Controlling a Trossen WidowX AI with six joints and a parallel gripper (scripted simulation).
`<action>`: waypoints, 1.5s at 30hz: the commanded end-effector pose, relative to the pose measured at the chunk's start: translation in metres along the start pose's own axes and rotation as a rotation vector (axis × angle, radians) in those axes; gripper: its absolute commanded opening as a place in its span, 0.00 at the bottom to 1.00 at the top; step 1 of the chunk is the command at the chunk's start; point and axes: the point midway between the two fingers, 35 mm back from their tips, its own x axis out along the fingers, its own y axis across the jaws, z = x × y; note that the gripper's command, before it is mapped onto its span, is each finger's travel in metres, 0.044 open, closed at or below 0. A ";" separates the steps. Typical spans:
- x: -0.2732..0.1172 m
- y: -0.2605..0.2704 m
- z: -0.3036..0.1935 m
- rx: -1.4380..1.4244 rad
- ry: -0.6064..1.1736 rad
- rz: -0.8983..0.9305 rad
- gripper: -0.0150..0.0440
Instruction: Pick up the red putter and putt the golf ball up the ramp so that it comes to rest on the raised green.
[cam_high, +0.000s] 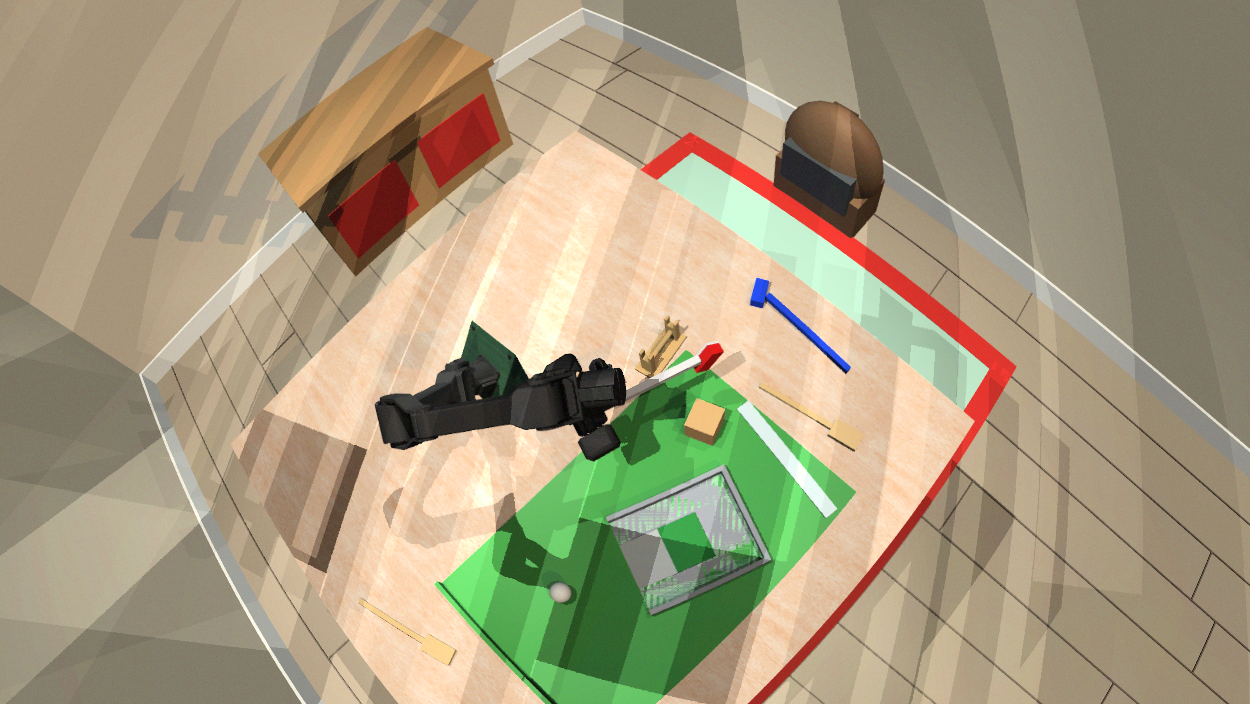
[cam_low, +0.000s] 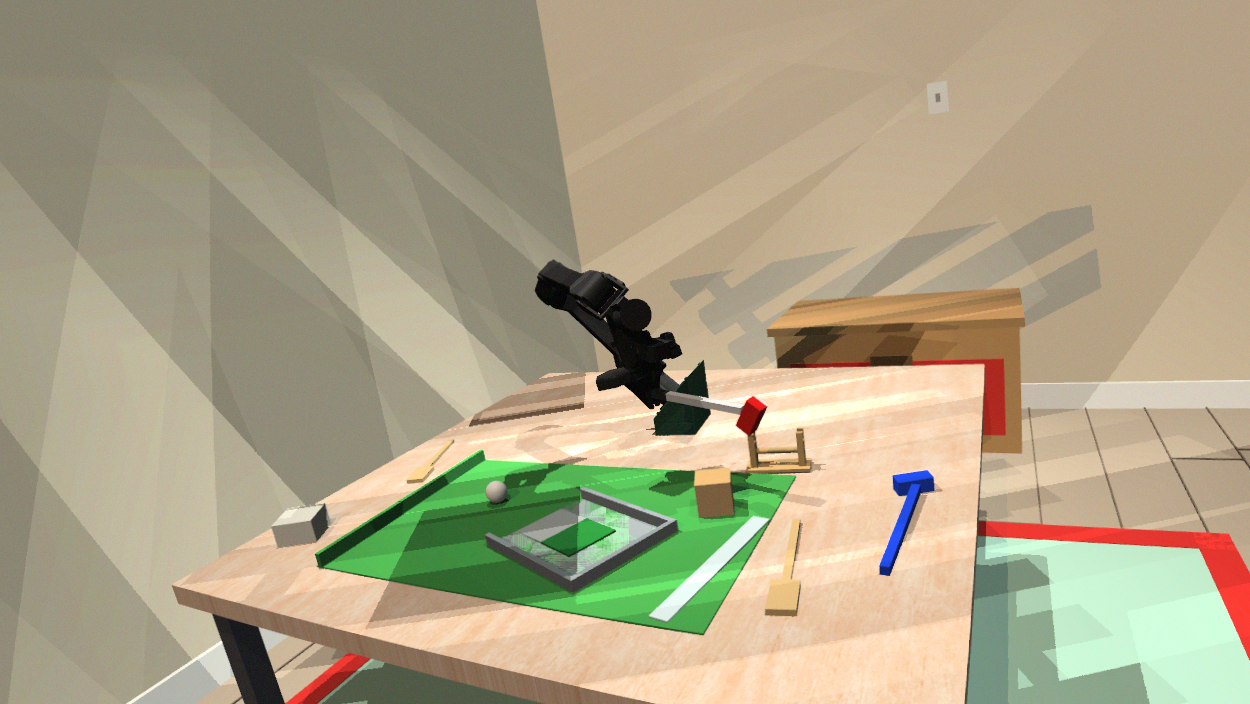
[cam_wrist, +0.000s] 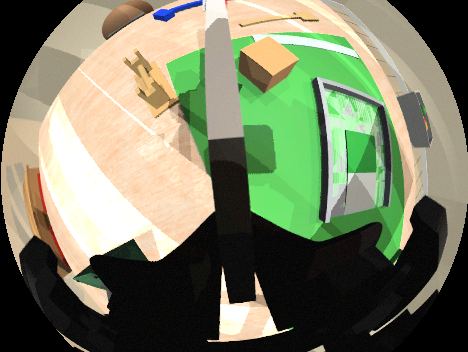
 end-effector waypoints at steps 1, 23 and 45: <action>-0.008 -0.010 -0.020 0.122 0.005 -0.016 0.25; -0.042 -0.042 -0.147 0.896 0.034 -0.129 0.25; -0.065 -0.028 -0.257 1.527 0.038 -0.257 0.25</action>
